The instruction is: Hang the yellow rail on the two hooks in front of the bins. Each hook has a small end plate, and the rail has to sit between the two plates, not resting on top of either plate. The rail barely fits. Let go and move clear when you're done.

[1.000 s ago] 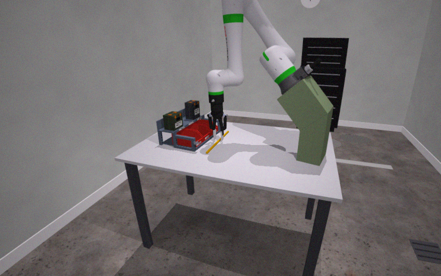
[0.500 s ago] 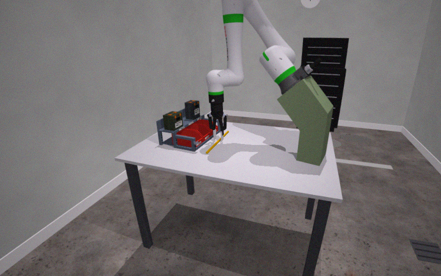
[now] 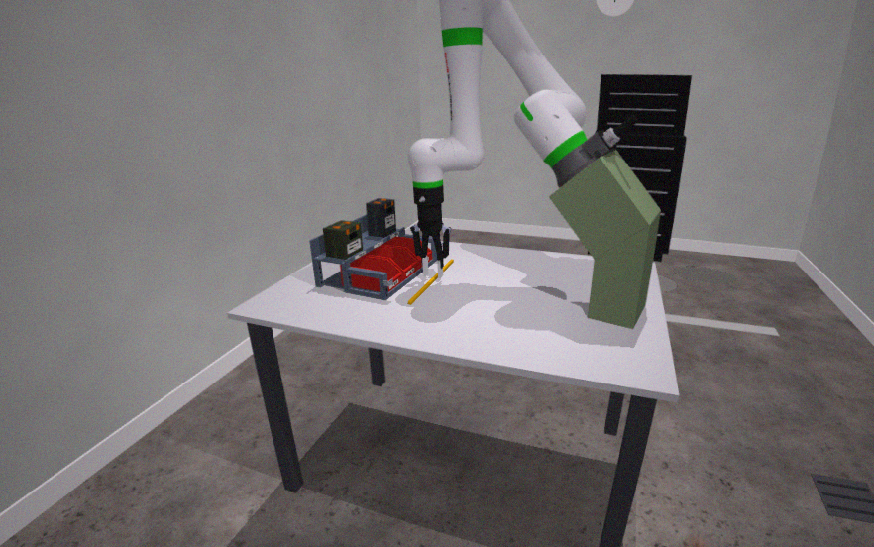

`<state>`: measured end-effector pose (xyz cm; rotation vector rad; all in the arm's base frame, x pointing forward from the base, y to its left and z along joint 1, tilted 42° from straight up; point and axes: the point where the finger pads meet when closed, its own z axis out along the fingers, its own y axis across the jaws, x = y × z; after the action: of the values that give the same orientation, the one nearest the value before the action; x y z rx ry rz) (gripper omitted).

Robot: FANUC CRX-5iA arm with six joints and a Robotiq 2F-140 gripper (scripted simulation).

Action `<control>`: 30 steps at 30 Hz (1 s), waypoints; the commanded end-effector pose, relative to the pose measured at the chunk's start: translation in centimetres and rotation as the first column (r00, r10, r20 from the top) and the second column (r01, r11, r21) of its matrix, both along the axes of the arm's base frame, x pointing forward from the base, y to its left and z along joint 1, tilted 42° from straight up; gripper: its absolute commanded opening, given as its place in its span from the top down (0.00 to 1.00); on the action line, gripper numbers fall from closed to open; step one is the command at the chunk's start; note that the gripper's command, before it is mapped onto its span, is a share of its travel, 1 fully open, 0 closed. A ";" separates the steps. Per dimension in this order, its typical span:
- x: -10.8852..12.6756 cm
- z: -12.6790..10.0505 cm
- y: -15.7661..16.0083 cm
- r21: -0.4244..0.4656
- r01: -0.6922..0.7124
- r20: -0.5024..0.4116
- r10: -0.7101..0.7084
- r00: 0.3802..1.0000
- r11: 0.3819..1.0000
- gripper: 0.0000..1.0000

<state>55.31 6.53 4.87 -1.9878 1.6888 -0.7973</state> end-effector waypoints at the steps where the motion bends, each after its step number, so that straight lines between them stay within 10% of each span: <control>1: 0.0 0.0 0.0 0.017 -0.017 0.018 0.016 1.000 1.000 0.70; 30: 0.9 -1.0 0.0 0.017 -0.017 0.018 0.016 1.000 1.000 0.70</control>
<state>56.18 6.53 3.96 -1.9907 1.6959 -0.8017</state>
